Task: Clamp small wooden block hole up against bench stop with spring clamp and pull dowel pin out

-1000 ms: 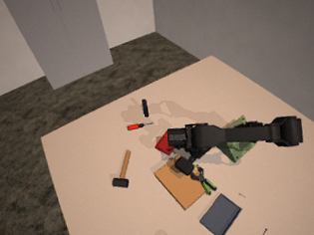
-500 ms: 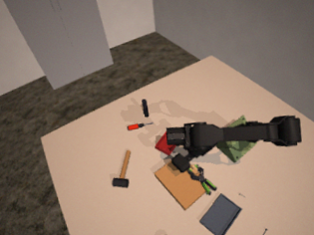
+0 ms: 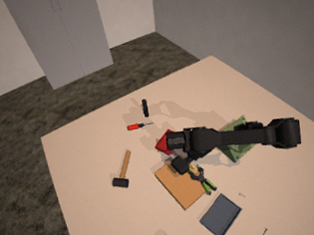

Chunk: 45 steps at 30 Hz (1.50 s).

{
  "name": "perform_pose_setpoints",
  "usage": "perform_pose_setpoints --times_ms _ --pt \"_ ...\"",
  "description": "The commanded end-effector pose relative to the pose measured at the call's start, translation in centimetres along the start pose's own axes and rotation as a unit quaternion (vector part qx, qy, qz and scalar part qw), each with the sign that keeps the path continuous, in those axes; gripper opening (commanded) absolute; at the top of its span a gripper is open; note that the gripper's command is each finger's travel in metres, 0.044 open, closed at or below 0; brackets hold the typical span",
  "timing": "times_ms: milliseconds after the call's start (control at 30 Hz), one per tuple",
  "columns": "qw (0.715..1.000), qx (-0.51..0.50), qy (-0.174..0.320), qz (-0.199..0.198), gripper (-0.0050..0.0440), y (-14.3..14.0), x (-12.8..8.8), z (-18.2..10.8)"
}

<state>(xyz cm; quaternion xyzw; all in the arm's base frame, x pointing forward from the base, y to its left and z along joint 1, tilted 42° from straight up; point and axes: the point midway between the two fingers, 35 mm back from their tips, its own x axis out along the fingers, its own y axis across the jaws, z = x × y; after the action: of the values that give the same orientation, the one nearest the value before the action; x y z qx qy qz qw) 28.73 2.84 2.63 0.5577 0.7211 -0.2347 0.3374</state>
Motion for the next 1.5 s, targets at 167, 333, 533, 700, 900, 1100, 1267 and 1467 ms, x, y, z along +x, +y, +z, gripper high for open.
perform_pose_setpoints --times_ms 167,333,533,700,900,1100,1267,1467 --pt "1.0 0.005 0.005 -0.002 0.044 -0.2 1.7 -0.1" --pt "1.0 0.005 0.005 -0.002 0.044 -0.2 2.2 -0.1" --pt "1.0 0.005 0.005 -0.002 0.044 -0.2 3.1 -0.1" --pt "1.0 0.005 0.005 -0.002 0.044 -0.3 3.9 -0.2" --pt "1.0 0.005 0.005 -0.002 0.042 -0.3 4.0 -0.2" --pt "1.0 0.005 0.005 -0.002 0.036 -0.3 4.0 -0.2" --pt "1.0 0.005 0.005 -0.002 0.031 -0.3 4.0 -0.2" --pt "1.0 0.005 0.005 -0.002 0.027 -0.3 4.0 -0.2"
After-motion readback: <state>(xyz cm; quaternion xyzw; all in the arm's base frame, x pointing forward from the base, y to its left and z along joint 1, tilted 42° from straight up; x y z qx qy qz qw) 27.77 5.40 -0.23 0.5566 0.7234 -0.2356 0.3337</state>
